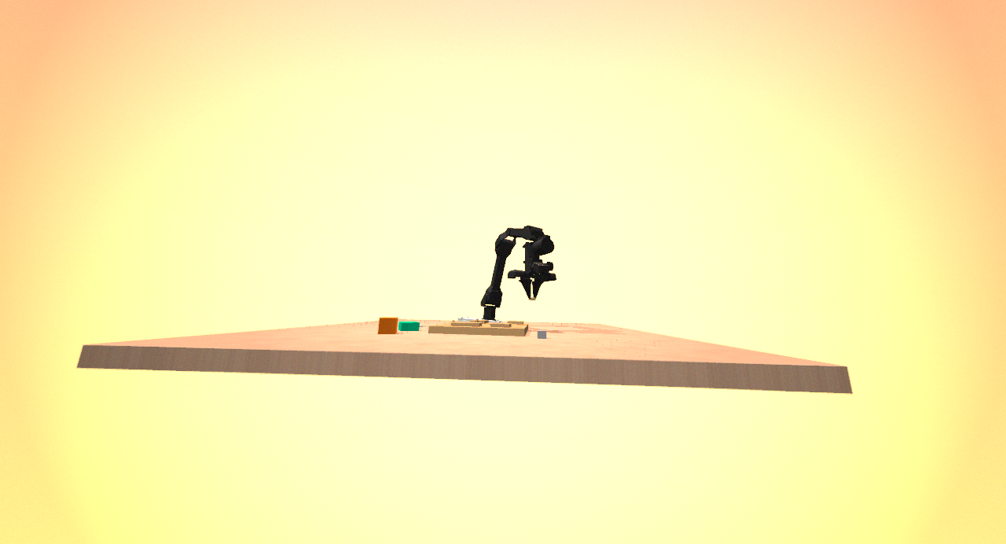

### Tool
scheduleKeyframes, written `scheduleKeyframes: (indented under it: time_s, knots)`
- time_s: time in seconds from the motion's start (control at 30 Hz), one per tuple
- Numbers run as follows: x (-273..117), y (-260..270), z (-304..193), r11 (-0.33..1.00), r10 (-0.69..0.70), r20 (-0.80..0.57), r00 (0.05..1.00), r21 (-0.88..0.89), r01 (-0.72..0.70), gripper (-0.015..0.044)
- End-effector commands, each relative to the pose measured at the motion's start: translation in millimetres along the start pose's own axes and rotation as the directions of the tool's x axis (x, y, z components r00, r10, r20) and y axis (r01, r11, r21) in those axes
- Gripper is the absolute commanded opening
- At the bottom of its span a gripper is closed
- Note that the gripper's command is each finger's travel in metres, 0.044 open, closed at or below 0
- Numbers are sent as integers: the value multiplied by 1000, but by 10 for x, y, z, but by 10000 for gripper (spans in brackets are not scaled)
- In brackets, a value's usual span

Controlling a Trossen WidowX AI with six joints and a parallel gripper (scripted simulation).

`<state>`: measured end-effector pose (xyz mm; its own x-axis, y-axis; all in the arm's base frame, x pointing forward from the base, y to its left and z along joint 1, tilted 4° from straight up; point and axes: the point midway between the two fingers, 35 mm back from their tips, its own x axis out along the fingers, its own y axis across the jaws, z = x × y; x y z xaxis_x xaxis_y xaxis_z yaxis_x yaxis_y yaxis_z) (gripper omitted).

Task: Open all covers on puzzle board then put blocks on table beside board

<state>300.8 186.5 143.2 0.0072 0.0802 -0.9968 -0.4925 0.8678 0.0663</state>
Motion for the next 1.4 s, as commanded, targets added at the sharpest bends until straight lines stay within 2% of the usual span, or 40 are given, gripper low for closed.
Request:
scheduleKeyframes:
  time_s: [0.0, 0.37, 1.37]
  knots:
    - [13, 126, 111, 1000, 1, 2, 1000, 2, -1, 80]
    - [66, 466, 321, 1000, 5, 4, 1000, 2, -5, 80]
    - [502, 480, 371, 1000, 5, 5, 1000, 2, -5, 80]
